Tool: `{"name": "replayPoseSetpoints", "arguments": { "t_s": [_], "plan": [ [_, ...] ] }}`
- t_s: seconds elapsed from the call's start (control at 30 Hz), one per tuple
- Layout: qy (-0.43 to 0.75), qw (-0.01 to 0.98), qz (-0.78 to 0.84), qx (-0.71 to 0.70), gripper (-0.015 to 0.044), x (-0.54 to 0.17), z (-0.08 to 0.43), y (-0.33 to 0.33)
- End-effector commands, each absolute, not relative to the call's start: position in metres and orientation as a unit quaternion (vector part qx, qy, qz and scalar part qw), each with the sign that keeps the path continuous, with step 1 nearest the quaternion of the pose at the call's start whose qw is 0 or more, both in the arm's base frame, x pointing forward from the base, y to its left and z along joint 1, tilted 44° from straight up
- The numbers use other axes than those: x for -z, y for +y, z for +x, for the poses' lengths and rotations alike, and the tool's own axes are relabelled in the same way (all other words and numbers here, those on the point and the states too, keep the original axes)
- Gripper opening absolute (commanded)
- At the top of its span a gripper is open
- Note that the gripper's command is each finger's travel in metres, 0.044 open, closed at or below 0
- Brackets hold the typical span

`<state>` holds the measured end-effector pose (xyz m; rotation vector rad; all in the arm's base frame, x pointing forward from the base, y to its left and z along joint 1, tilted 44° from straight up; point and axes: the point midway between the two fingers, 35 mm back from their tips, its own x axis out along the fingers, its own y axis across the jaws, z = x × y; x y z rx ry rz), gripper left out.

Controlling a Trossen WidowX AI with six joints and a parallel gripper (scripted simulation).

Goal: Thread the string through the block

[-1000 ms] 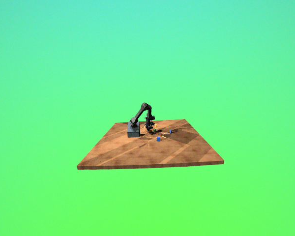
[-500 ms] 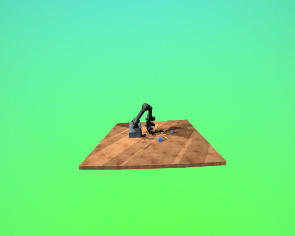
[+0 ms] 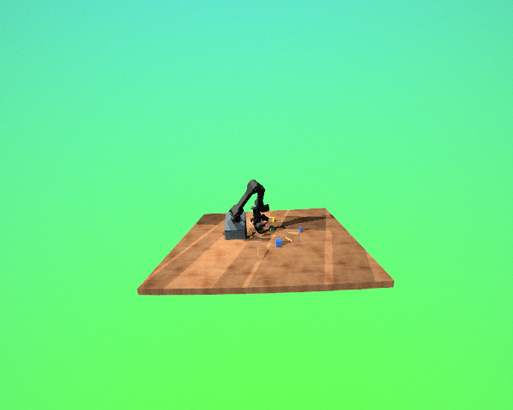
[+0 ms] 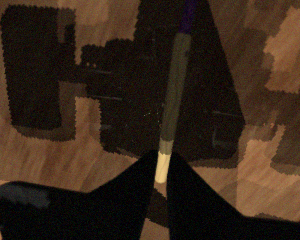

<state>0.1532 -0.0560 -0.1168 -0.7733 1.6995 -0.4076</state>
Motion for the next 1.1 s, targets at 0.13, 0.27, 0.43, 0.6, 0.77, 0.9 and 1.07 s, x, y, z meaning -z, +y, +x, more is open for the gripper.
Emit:
{"name": "replayPoseSetpoints", "arguments": {
  "t_s": [0.13, 0.27, 0.43, 0.6, 0.77, 0.9, 1.07],
  "plan": [
    [0.726, 0.577, -0.33, 0.174, 0.0131, 0.117, 0.153, -0.056],
    [0.726, 0.579, -0.329, 0.172, 0.021, 0.106, 0.159, -0.043],
    [0.726, 0.579, -0.329, 0.172, 0.021, 0.061, 0.164, -0.002],
    [0.726, 0.579, -0.329, 0.173, 0.021, 0.06, 0.164, 0.0],
    [0.723, 0.582, -0.332, 0.17, 0.0289, 0.063, 0.165, -0.002],
    [0.723, 0.582, -0.332, 0.17, 0.0394, 0.062, 0.166, -0.001],
    [0.724, 0.581, -0.33, 0.17, 0.044, 0.043, 0.168, 0.017]
  ]
}}
